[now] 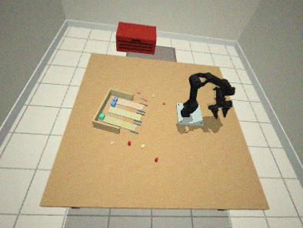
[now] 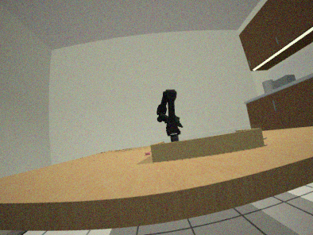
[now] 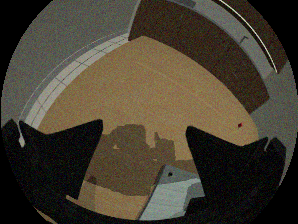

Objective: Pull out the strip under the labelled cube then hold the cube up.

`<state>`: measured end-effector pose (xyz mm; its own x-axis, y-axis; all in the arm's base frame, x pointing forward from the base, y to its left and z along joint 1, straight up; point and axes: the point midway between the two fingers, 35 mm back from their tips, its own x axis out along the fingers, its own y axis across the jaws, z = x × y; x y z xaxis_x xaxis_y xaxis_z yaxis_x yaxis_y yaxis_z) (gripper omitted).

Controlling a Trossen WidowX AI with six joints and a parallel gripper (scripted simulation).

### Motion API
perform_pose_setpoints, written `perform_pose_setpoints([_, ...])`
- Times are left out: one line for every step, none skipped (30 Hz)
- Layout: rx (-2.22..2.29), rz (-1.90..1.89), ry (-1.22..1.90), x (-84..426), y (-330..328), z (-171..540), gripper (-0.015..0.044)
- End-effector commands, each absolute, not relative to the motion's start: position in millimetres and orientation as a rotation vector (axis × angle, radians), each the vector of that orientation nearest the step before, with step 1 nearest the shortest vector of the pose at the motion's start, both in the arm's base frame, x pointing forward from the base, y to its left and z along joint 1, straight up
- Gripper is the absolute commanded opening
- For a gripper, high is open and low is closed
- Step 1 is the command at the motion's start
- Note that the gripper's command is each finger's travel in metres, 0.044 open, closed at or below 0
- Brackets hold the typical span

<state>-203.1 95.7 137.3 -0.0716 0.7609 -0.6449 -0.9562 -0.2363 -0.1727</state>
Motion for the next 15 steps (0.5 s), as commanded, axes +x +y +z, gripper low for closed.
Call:
perform_pose_setpoints([-0.757, 1.670, 0.347, -204, 94, 137, 0.0400])
perform_pose_setpoints([-0.774, 1.698, 0.341, -207, 88, 137, 0.0400])
perform_pose_setpoints([-0.802, 1.745, 0.330, -211, 79, 136, 0.0400])
perform_pose_setpoints([-0.836, 1.802, 0.316, -216, 67, 135, 0.0400])
perform_pose_setpoints([-0.870, 1.859, 0.300, -219, 55, 134, 0.0400])
perform_pose_setpoints([-0.905, 1.916, 0.282, -223, 42, 133, 0.0400])
perform_pose_setpoints([-0.939, 1.974, 0.263, -225, 29, 132, 0.0400])
perform_pose_setpoints([-0.974, 2.031, 0.242, -227, 17, 132, 0.0400])
perform_pose_setpoints([-1.008, 2.089, 0.220, -229, 4, 131, 0.0400])
perform_pose_setpoints([-1.043, 2.146, 0.196, -229, -9, 131, 0.0400])
perform_pose_setpoints([-1.075, 2.205, 0.173, -229, -23, 130, 0.0400])
perform_pose_setpoints([-1.107, 2.264, 0.149, -229, -37, 130, 0.0400])
perform_pose_setpoints([-1.138, 2.323, 0.123, -227, -51, 130, 0.0400])
perform_pose_setpoints([-1.170, 2.381, 0.096, -225, -65, 130, 0.0400])
perform_pose_setpoints([-1.202, 2.440, 0.067, -222, -78, 130, 0.0400])
